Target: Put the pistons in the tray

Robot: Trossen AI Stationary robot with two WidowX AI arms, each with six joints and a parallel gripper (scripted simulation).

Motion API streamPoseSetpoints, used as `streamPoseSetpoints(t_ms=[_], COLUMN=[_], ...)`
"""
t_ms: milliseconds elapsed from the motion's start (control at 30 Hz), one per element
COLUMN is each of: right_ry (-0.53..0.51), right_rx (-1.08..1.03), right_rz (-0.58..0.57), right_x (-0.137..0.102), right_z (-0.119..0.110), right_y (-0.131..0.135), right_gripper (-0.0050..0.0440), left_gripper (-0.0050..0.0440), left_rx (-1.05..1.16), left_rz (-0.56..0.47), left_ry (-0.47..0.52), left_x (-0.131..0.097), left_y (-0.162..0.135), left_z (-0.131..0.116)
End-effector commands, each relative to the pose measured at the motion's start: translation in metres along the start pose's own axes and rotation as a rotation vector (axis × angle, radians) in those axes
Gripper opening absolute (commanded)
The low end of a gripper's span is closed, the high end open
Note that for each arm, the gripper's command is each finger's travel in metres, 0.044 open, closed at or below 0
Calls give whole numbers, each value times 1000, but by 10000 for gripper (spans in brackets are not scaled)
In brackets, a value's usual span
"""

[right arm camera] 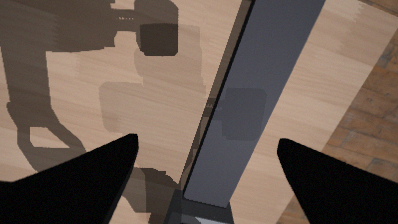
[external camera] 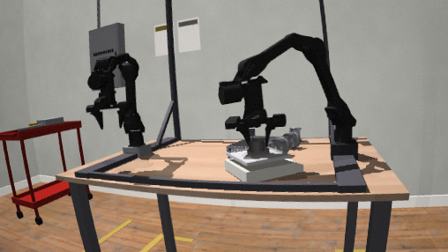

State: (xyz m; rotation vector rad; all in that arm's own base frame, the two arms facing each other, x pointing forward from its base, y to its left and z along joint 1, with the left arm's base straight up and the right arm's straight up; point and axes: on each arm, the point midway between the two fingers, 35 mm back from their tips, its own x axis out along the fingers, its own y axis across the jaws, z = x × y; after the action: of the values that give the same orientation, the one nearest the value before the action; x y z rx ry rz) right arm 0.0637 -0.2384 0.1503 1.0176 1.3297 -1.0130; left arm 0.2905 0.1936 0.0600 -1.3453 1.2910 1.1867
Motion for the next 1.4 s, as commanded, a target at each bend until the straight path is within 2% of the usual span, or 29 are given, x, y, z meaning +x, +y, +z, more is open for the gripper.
streamPoseSetpoints(t_ms=[0, 33, 67, 733, 867, 1367], right_ry=[-32, -32, -32, -32, -32, -32], right_rx=[1, 1, 1, 1, 1, 1], right_rz=[2, 2, 2, 2, 2, 2], right_x=[-8, -8, -8, -8, -8, -8], right_z=[5, 5, 5, 5, 5, 5], right_y=[0, 0, 0, 0, 0, 0], right_gripper=[400, 400, 400, 400, 400, 400], left_gripper=[158, 158, 378, 378, 378, 378], left_rx=[6, 6, 6, 6, 9, 8], left_rz=[-35, -35, -35, -35, -56, -56], left_ry=[-20, -20, -20, -20, -31, -32], left_x=[-11, -11, -11, -11, -26, -47], left_y=[-5, -5, -5, -5, -7, -6], left_z=[0, 0, 0, 0, 0, 1])
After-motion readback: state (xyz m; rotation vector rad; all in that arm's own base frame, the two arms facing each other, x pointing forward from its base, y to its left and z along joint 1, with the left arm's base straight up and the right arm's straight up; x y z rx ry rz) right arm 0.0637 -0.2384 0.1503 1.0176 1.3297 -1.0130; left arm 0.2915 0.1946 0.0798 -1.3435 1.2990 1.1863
